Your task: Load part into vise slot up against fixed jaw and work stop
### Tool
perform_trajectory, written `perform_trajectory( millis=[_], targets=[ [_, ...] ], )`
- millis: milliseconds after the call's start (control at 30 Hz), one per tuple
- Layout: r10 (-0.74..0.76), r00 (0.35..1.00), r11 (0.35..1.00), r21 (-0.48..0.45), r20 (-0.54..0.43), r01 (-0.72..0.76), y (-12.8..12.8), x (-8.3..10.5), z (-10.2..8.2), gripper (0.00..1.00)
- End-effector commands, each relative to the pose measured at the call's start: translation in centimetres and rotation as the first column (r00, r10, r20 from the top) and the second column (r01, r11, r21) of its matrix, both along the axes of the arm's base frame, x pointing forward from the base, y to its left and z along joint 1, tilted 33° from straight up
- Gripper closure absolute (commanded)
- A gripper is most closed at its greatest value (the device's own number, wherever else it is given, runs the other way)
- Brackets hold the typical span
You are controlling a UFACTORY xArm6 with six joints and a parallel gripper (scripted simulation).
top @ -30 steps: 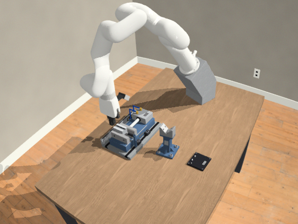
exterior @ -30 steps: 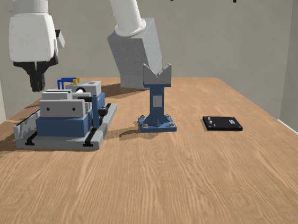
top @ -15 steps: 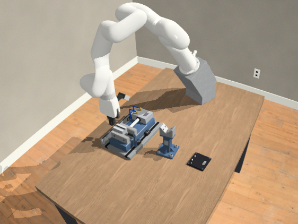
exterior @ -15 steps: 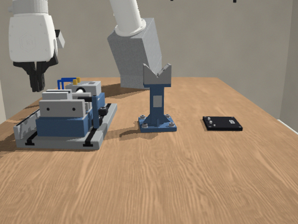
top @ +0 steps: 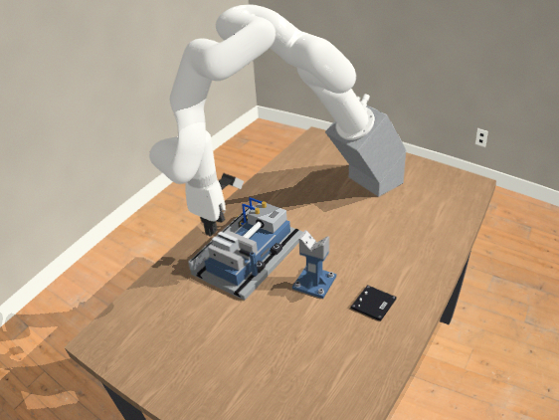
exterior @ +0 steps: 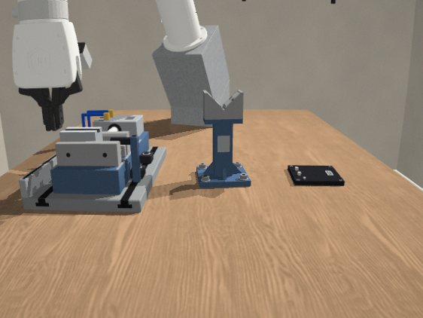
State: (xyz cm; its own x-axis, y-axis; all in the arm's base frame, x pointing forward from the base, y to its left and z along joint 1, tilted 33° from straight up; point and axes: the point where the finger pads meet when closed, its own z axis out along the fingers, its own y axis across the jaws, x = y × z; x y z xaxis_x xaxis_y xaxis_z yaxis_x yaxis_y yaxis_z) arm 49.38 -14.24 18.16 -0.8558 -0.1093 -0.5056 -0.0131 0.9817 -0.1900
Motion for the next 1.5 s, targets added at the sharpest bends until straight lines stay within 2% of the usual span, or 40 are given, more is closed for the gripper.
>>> perform_trajectory(
  millis=[0, 1467],
  targets=[
    [0.000, 1.000, 1.000, -0.001, 0.003, 0.000, -0.02, 0.08, 0.11, 1.00],
    [0.000, 1.000, 1.000, -0.001, 0.003, 0.000, -0.16, 0.54, -0.64, 1.00]
  ],
)
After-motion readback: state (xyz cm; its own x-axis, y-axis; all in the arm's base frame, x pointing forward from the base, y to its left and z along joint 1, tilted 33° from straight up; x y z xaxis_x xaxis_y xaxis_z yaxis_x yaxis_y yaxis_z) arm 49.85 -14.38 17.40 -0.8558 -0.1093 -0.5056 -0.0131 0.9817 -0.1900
